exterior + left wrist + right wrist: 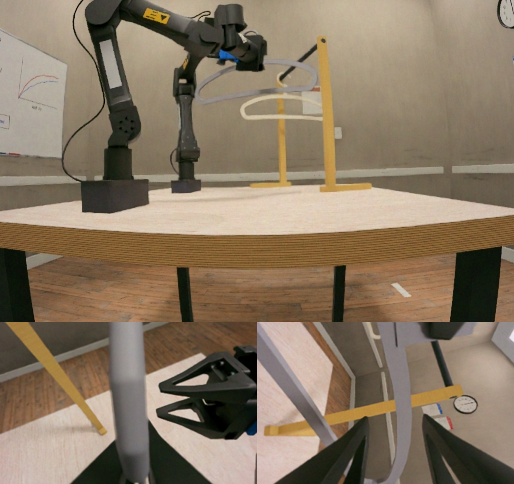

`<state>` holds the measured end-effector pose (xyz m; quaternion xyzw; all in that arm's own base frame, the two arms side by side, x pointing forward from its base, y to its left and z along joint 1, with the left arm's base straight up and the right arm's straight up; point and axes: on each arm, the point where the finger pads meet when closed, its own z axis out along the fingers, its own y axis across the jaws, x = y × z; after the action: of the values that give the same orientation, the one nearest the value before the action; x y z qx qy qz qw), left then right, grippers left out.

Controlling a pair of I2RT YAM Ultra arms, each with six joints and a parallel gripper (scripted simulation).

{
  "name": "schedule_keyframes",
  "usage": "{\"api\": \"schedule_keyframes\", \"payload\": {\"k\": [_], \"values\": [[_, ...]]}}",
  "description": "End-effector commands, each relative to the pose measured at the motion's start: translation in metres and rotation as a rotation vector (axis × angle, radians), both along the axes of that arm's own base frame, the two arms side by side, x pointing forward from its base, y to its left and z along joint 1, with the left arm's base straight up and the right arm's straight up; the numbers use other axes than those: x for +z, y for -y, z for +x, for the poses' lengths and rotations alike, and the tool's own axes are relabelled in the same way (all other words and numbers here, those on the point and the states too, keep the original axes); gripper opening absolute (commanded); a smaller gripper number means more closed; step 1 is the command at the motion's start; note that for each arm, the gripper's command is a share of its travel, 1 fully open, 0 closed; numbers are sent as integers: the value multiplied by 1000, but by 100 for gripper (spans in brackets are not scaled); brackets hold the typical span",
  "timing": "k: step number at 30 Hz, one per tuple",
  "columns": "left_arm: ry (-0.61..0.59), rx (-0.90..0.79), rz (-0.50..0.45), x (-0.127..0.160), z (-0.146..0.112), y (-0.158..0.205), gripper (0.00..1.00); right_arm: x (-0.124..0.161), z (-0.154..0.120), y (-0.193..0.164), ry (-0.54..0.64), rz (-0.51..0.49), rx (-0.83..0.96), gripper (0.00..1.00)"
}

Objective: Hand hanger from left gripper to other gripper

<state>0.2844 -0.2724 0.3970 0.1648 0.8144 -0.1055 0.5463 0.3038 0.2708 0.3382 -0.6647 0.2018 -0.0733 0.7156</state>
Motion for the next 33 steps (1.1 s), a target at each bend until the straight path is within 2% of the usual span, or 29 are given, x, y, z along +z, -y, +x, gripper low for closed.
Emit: {"api": "schedule_keyframes", "payload": {"k": [1, 9, 25, 33], "values": [[15, 2, -23, 8, 0, -1, 1, 12, 6, -6, 77, -62, -33, 47], [15, 2, -23, 8, 0, -1, 1, 16, 4, -8, 71, -45, -17, 47], [15, 2, -23, 8, 0, -1, 1, 21, 19, -36, 71, -43, -26, 47], [15, 2, -23, 8, 0, -1, 1, 23, 19, -36, 72, -42, -26, 47]]}}
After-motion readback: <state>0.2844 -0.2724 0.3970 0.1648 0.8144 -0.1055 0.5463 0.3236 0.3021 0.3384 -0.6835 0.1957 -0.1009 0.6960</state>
